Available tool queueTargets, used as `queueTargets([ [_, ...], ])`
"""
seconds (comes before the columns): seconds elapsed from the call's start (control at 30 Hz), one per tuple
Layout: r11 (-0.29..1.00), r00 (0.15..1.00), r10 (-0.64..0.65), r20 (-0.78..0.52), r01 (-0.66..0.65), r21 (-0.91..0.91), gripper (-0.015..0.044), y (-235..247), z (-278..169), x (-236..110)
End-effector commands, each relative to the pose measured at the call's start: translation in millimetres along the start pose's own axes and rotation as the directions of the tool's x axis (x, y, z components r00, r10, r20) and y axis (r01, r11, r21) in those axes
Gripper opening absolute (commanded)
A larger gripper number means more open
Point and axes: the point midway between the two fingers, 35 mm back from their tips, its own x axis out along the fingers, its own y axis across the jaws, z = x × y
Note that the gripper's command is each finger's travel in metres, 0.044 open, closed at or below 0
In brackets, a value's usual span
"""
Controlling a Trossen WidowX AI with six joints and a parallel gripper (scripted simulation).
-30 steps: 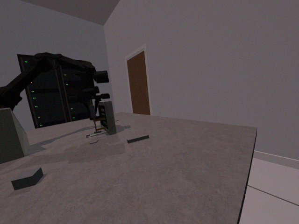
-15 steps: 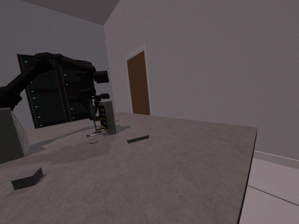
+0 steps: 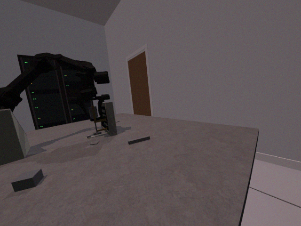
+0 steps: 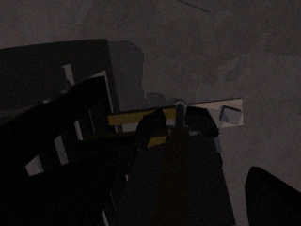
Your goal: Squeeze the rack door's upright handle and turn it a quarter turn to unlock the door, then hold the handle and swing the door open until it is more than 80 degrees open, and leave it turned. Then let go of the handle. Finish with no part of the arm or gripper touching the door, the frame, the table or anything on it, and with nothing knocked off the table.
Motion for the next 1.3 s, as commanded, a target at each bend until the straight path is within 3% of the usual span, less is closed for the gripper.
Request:
queueTargets([
  [0.0,0.984,1.000,0.003,-0.002,-0.003,-0.179,0.0287,1.3,-2.4,1.4],
  [0.3,0.811,1.000,0.003,-0.002,-0.004,-0.586,0.0287,1.4,-2.4,1.4],
  [0.67,0.389,1.000,0.004,-0.001,-0.002,-0.921,0.0287,1.4,-2.2,1.3],
  [0.97,-0.046,1.000,0.004,-0.001,0.000,-0.999,0.0287,1.4,-2.1,1.3],
  [1.27,-0.473,1.000,0.004,-0.001,0.001,-0.881,0.0287,1.4,-2.2,1.3],
])
